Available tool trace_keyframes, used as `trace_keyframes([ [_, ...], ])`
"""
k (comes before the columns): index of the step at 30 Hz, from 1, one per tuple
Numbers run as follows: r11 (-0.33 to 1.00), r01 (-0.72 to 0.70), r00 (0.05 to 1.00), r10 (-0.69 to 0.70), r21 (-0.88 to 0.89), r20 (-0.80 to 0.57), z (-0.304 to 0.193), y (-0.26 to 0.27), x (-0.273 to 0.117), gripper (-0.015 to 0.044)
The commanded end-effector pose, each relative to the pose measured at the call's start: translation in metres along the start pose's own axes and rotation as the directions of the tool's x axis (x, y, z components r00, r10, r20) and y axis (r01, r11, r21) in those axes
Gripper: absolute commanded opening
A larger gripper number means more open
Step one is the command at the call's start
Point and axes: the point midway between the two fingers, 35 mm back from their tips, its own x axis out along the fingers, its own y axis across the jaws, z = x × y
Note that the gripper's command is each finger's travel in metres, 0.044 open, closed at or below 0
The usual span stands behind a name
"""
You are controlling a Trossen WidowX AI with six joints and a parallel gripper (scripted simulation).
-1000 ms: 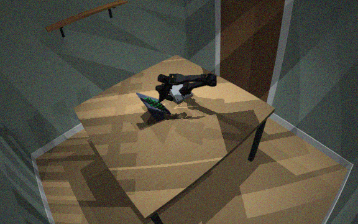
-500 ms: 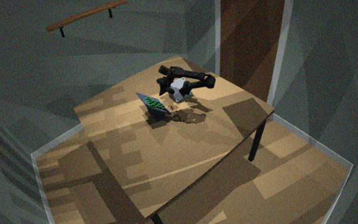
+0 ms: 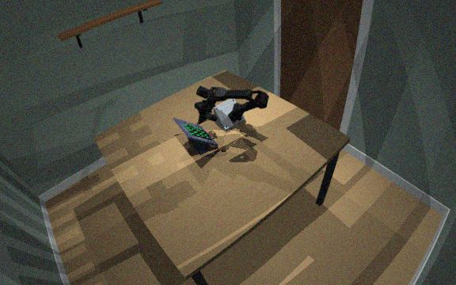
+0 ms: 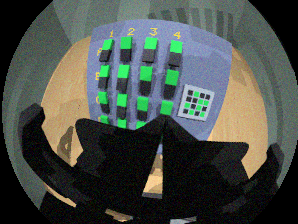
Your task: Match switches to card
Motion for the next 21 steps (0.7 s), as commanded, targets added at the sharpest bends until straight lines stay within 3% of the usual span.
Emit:
trace_keyframes([
  [1, 1.0, 0.006, 1.0, -0.006, 0.006, -0.002, 0.0, -0.002, 0.004, 0.0],
  [21, 1.0, 0.005, 1.0, -0.005, 0.006, -0.001, 0.001, -0.002, 0.027, 0.0],
])
